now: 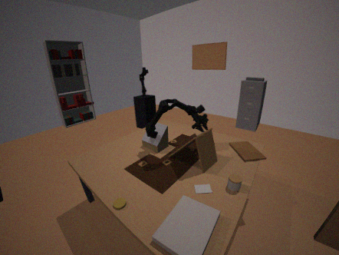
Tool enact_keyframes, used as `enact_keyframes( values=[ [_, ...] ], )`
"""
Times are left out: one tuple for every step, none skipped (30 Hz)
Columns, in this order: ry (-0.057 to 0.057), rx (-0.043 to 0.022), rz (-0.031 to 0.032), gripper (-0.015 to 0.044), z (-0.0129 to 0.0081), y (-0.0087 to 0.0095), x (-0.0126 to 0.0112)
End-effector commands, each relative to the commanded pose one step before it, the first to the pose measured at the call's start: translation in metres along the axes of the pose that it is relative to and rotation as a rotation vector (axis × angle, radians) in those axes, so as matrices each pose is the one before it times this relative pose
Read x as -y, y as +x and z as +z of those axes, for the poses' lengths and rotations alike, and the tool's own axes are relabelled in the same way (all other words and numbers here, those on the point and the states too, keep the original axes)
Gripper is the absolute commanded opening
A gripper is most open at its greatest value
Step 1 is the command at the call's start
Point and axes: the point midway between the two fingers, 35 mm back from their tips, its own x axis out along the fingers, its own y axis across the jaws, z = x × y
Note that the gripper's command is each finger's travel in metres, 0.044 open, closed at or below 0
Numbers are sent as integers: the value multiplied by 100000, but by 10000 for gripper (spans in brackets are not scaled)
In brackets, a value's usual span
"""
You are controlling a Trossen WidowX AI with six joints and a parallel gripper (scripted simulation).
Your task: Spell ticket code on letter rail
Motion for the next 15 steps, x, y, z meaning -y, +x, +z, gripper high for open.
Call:
enact_keyframes(
  values=[
    [-454,39,-258,0,-69,-4,360],
    [-4,0,-2,0,0,1,50],
    [-4,0,-2,0,-1,1,50],
    [-4,-1,-2,0,-1,1,50],
    [-4,-1,-2,0,-1,1,50],
    [-4,-1,-2,0,-1,1,50],
    [-4,-1,-2,0,-1,1,50],
    [-4,-1,-2,0,-2,1,50],
    [-4,-1,-2,0,-2,1,50],
    [-4,-1,-2,0,-2,1,50],
    [-4,-1,-2,0,-2,1,50],
    [-4,-1,-2,0,-2,1,50],
    [-4,-1,-2,0,-2,1,50],
    [-4,-1,-2,0,-2,1,50],
    [-4,-1,-2,0,-2,1,50]
  ],
)
